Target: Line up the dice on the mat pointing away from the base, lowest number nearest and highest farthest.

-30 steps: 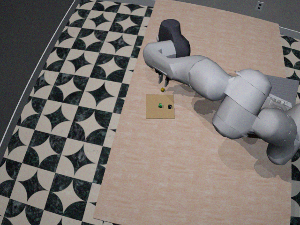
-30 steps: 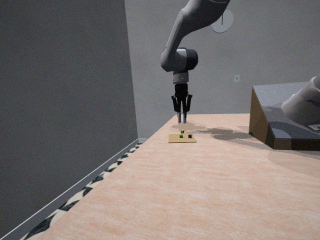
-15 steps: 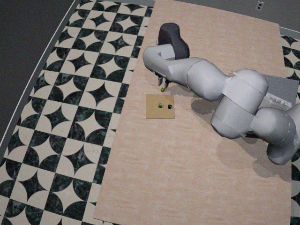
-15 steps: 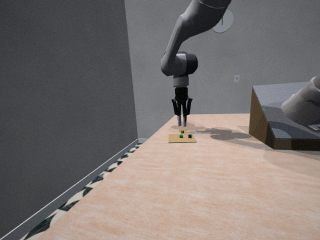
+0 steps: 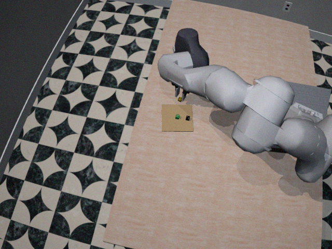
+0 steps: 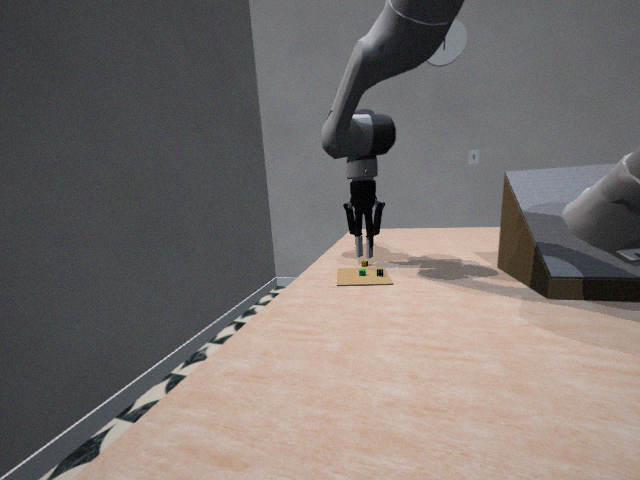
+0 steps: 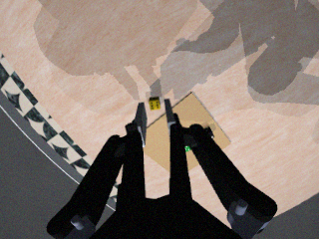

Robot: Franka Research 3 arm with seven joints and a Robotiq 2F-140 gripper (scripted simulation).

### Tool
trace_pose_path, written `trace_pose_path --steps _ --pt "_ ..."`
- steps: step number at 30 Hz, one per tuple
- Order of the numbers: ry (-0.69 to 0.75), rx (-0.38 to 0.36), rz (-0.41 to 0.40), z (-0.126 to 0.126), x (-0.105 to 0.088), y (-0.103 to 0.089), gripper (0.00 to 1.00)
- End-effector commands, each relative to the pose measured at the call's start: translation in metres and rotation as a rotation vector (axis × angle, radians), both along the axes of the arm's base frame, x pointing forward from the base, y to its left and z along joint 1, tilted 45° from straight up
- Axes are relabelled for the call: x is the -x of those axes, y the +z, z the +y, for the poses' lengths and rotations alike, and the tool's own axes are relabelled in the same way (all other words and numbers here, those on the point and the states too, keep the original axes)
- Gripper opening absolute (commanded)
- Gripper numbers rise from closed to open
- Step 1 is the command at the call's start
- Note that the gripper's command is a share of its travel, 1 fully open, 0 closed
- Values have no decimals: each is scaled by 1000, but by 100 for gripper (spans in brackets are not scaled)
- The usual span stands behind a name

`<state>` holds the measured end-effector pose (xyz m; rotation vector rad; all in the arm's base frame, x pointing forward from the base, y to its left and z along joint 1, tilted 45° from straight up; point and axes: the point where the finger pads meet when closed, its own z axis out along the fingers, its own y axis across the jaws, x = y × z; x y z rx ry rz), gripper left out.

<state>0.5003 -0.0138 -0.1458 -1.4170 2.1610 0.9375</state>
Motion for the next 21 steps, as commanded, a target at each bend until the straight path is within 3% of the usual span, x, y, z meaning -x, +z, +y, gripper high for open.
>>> trace_pose_path --steps 1,21 --pt "5 3 -7 2 0 -3 19" --pt "5 3 -7 4 0 -4 19"
